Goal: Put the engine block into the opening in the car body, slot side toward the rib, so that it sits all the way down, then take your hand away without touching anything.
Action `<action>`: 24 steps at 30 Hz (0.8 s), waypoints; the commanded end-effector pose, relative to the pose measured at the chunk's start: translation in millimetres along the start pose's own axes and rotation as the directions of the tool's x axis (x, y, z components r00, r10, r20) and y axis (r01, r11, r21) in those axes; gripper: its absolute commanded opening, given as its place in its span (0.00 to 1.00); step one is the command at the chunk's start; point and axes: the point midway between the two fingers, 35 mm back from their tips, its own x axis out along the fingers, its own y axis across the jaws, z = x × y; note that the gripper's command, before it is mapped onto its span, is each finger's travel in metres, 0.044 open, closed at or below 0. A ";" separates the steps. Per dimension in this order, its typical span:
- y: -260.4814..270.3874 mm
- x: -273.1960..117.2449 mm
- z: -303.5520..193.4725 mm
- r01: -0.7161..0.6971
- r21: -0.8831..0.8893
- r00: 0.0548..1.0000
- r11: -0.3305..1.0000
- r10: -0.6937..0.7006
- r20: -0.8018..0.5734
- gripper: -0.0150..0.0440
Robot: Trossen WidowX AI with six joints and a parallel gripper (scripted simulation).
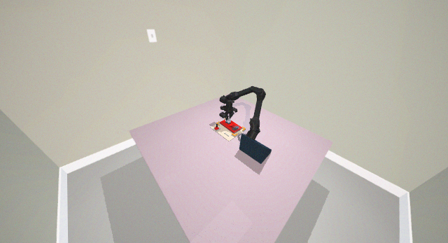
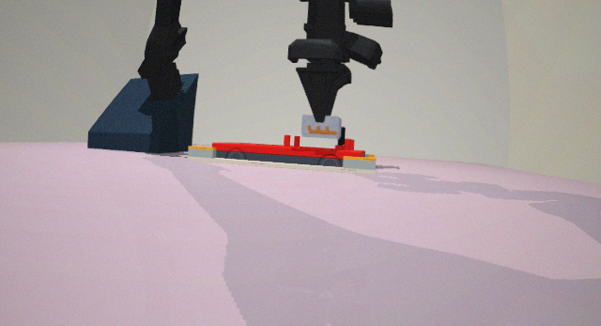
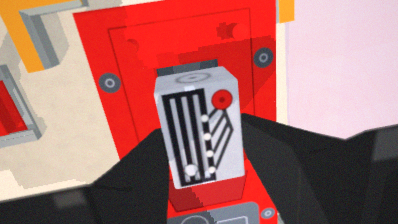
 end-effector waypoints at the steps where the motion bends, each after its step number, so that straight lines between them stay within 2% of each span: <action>1: 0.0 1.4 -0.7 0.004 -0.008 1.000 1.000 -0.004 -0.001 0.52; 24: 0.0 5.0 -0.5 0.004 -0.003 1.000 1.000 -0.004 -0.001 0.52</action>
